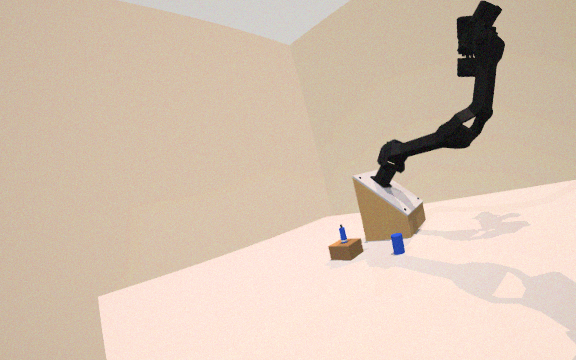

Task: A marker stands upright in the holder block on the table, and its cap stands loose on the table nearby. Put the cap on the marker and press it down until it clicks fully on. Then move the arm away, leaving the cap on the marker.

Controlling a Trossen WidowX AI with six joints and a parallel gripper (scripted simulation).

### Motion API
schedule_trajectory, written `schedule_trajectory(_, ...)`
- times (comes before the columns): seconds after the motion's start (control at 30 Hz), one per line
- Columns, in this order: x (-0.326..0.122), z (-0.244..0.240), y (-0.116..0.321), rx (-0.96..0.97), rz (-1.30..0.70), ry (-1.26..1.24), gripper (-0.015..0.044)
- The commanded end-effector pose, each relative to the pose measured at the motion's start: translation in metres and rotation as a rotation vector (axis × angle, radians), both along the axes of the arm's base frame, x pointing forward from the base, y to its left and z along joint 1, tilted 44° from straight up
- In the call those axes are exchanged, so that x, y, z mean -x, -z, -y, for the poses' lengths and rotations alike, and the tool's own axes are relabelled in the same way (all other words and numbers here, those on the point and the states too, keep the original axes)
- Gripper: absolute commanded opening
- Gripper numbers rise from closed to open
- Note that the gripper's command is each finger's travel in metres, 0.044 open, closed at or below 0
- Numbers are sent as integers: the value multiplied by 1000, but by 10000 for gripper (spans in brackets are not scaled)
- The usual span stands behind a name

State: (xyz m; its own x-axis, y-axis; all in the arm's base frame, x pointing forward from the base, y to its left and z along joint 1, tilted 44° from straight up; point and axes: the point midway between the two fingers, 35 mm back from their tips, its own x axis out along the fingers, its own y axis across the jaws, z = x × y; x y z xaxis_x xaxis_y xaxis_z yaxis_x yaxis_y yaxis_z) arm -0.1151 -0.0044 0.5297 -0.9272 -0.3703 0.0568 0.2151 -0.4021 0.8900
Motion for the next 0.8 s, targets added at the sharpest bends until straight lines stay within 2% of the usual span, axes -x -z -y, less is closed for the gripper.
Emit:
schedule_trajectory(0.0, 1, 69, 15, -159, -11, -254, 248)
schedule_trajectory(0.2, -25, 149, 42, -348, -54, -577, 248)
schedule_trajectory(0.43, -98, 230, 98, -620, -147, -1012, 248)
schedule_trajectory(0.6, -167, 259, 144, -794, -246, -1325, 248)
schedule_trajectory(0.77, -241, 260, 194, -950, -368, -1638, 248)
